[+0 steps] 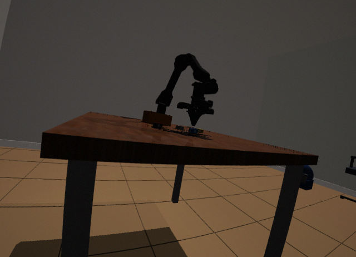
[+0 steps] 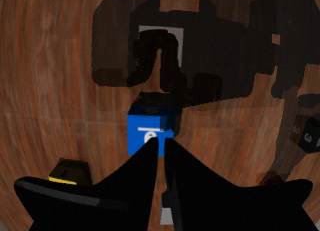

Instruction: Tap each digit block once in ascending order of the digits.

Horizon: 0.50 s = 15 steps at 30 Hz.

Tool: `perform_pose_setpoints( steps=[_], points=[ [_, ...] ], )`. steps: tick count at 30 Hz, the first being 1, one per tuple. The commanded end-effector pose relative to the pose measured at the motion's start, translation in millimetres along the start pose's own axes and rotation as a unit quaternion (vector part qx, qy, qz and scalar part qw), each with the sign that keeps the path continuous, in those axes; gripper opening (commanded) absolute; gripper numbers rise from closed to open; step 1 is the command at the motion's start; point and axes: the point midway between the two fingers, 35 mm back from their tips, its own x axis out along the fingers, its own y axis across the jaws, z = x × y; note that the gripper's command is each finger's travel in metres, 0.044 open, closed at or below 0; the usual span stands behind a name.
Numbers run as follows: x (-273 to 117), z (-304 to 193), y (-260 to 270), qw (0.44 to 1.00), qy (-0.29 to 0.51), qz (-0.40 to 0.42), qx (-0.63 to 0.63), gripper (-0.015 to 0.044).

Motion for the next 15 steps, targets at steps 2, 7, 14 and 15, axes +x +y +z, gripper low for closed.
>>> perform_pose_setpoints(
  steps=[2, 7, 14, 15],
  points=[
    [12.7, -2.1, 0.0, 1.000, 0.006, 0.000, 0.002, 0.0020],
    [18.1, -2.4, 0.0, 1.000, 0.006, 0.000, 0.002, 0.0020],
    [18.1, -2.4, 0.0, 1.000, 0.006, 0.000, 0.002, 0.0020],
    [18.1, -2.4, 0.0, 1.000, 0.006, 0.000, 0.002, 0.0020]
  ],
)
